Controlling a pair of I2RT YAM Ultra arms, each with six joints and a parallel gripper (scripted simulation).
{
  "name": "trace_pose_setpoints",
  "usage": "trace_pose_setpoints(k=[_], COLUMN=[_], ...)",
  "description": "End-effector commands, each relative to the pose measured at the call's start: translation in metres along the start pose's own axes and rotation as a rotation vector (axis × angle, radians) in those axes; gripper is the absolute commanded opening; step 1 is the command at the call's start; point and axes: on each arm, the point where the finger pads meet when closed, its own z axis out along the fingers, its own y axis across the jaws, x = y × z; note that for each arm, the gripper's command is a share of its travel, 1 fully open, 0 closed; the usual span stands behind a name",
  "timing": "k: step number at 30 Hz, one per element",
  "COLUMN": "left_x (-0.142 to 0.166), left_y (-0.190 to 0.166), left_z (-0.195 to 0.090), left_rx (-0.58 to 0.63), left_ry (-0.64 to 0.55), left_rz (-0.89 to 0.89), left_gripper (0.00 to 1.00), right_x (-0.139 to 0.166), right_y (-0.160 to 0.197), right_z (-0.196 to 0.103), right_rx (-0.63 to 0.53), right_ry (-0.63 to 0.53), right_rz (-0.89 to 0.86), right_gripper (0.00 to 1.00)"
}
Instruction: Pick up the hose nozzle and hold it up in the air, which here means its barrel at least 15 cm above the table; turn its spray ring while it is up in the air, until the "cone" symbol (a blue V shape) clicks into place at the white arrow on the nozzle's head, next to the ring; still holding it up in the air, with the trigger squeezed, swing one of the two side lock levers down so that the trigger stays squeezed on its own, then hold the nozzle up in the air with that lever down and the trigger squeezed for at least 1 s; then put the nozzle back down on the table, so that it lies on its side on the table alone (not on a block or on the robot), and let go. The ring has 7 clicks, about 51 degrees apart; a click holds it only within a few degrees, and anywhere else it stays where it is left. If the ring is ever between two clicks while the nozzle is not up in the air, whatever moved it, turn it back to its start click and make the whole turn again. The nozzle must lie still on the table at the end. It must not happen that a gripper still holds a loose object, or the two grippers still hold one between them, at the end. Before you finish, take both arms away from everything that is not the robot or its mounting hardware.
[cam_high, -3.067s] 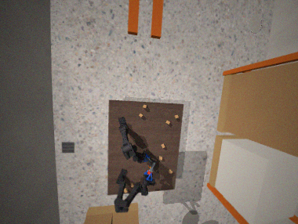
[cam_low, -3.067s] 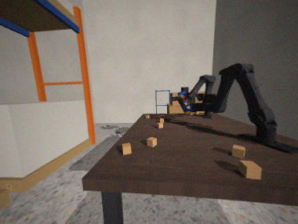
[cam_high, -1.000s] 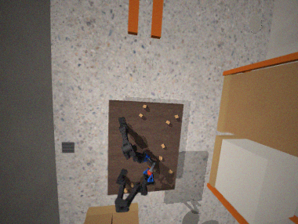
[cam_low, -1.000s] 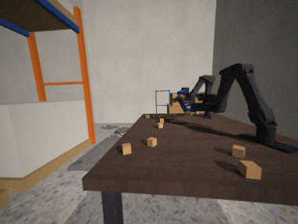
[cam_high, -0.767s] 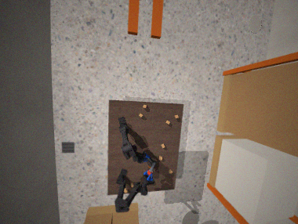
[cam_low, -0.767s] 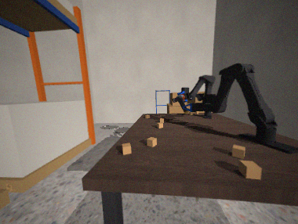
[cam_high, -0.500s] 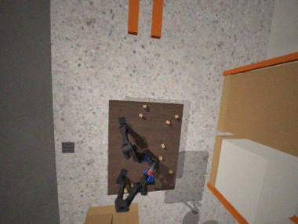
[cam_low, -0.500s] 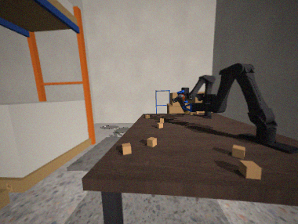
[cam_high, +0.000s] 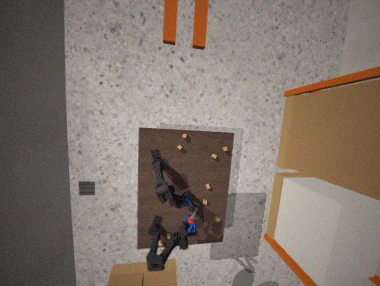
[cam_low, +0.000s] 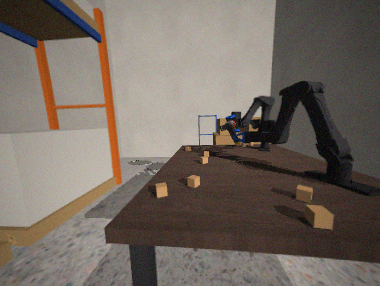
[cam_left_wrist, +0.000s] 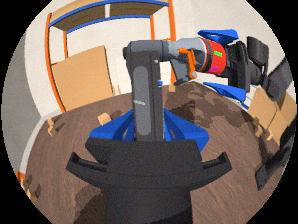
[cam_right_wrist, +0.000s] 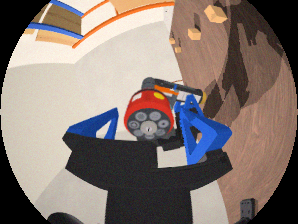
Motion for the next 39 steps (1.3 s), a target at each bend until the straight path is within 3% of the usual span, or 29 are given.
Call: trace_pose_setpoints(k=[1,2,7,10,15,39], left_x=[-0.046,-0.046,-0.046,-0.046,-0.046,-0.046], left_y=[0.000,0.000,0.000,0.000,0.000,0.000], left_z=[0.005,0.005,0.005,0.005,0.005,0.005], left_rx=[-0.008,-0.008,-0.008,-0.008,-0.008,-0.008], left_ry=[-0.114,-0.114,-0.114,-0.114,-0.114,-0.114], left_rz=[-0.112,-0.112,-0.112,-0.112,-0.112,-0.112], left_gripper=[0.36,0.36,0.36,0.36,0.36,0.36], right_x=[0.007,0.002,0.007,0.006,0.006,0.005], right_y=[0.002,0.016,0.005,0.028,0.029,0.022], right_z=[-0.011,-0.008,-0.018,-0.010,-0.011,0.005], right_rx=[-0.009,-0.030,-0.012,-0.039,-0.042,-0.037], right_ry=[0.010,0.000,0.013,0.014,0.012,0.014], right_rz=[-0.024,-0.066,-0.032,-0.098,-0.158,-0.113], right_gripper=[0.92,0.92,0.92,0.92,0.92,0.92])
